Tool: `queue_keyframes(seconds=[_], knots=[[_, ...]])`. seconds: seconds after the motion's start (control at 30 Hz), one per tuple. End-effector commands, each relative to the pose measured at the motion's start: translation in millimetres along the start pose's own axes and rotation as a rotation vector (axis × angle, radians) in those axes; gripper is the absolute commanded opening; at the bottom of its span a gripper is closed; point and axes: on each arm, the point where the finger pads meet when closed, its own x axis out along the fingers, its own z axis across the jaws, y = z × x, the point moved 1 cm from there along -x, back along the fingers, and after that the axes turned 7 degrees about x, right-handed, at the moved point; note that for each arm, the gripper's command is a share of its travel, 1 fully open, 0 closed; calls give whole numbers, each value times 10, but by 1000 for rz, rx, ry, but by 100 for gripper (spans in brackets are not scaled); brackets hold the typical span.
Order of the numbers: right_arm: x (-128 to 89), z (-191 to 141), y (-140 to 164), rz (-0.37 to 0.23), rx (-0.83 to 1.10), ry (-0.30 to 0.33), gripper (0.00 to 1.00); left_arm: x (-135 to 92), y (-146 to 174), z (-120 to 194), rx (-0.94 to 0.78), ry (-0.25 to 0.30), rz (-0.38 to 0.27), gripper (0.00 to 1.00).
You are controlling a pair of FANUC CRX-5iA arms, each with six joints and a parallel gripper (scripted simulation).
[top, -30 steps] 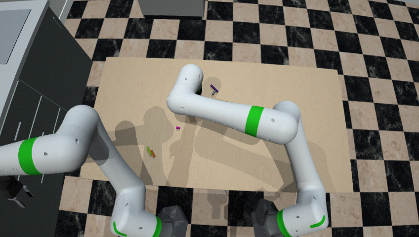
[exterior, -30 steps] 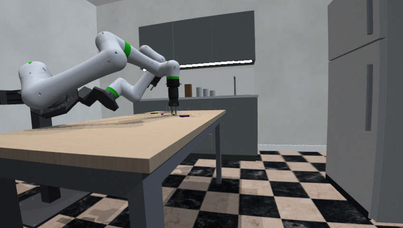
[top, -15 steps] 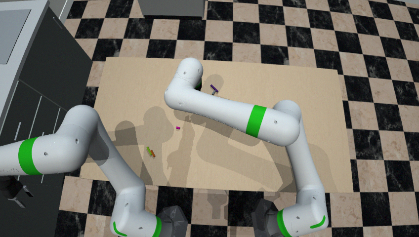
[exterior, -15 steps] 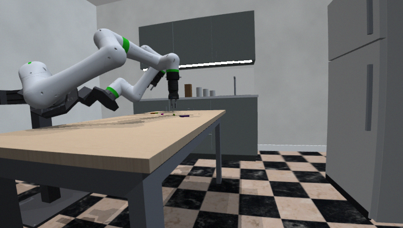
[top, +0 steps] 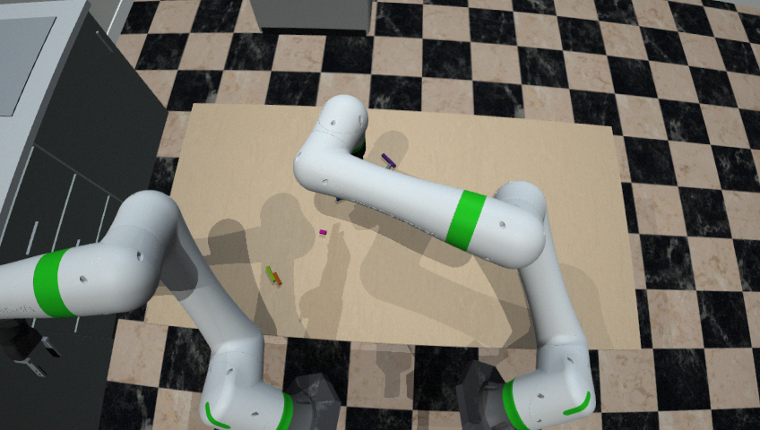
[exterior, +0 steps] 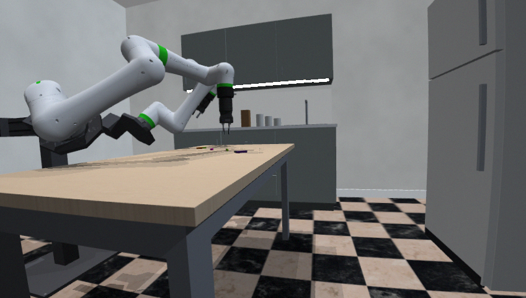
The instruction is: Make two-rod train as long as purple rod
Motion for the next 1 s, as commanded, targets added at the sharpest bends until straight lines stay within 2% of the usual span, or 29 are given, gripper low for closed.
queue_keyframes(seconds=[0.0, 0.8, 0.97], knots=[[-18, 5, 1, 1, 0, -2, 100, -6, -1, 2, 0, 0, -1, 100], [-40, 5, 1, 1, 0, -2, 100, -6, -1, 2, 0, 0, -1, 100], [-200, 5, 1, 1, 0, -2, 100, -6, -1, 2, 0, 0, -1, 100]])
